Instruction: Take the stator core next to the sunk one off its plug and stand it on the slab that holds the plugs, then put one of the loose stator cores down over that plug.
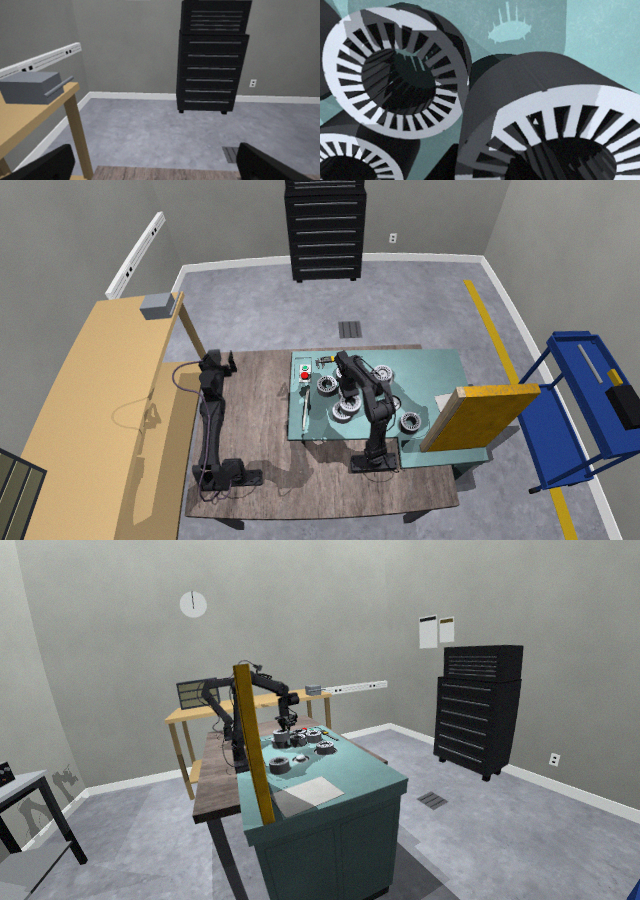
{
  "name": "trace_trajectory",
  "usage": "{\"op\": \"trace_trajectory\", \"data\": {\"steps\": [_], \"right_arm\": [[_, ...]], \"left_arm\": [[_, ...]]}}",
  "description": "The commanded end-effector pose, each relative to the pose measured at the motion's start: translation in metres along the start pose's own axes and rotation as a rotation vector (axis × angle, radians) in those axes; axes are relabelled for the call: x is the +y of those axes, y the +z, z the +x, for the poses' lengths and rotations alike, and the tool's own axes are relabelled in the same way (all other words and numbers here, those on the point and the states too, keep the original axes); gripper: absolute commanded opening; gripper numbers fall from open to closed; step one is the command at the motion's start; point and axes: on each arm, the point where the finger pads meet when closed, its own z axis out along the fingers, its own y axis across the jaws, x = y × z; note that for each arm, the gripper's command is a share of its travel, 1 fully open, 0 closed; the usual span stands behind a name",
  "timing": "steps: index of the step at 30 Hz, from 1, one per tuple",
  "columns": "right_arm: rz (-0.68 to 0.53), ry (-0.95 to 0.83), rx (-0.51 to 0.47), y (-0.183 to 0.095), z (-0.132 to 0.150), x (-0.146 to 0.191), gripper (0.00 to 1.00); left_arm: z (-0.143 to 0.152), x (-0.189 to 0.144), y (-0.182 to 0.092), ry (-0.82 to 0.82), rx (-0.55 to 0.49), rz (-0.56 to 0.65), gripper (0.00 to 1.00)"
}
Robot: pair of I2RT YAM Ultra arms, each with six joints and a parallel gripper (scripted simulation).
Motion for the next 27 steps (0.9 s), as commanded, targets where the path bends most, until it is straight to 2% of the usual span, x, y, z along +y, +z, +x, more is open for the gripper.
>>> {"op": "trace_trajectory", "data": {"steps": [1, 3, 4, 8, 12, 15, 16, 17, 19, 27], "right_arm": [[-0.059, 0.016, 0.025, -0.038, -0.005, -0.003, 0.00], [-0.055, 0.031, 0.013, -0.037, -0.012, -0.005, 0.00], [-0.016, 0.039, -0.006, -0.026, -0.019, -0.016, 0.00], [-0.054, 0.072, -0.007, -0.037, -0.030, -0.010, 0.00], [-0.056, 0.103, -0.008, -0.036, -0.040, -0.008, 0.00], [-0.054, 0.104, -0.008, -0.036, -0.040, -0.008, 0.00], [-0.040, 0.117, 0.023, -0.032, -0.039, -0.012, 0.00], [-0.064, 0.126, 0.024, -0.038, -0.041, -0.009, 0.00], [-0.039, 0.142, 0.014, -0.031, -0.048, -0.015, 0.00], [-0.059, 0.205, -0.013, -0.036, -0.075, -0.012, 0.00]], "left_arm": [[-0.030, 0.002, -0.012, -0.010, -0.078, -0.009, 1.00], [-0.030, 0.002, -0.012, -0.010, -0.078, -0.009, 1.00], [-0.030, 0.002, -0.012, -0.010, -0.078, -0.009, 1.00], [-0.030, 0.002, -0.012, -0.010, -0.078, -0.009, 1.00], [-0.030, 0.002, -0.012, -0.010, -0.078, -0.009, 1.00], [-0.030, 0.002, -0.012, -0.010, -0.078, -0.009, 1.00], [-0.030, 0.002, -0.012, -0.010, -0.078, -0.009, 1.00], [-0.030, 0.002, -0.012, -0.010, -0.078, -0.009, 1.00], [-0.030, 0.002, -0.012, -0.010, -0.078, -0.009, 1.00], [-0.030, 0.002, -0.012, -0.010, -0.078, -0.009, 1.00]]}}
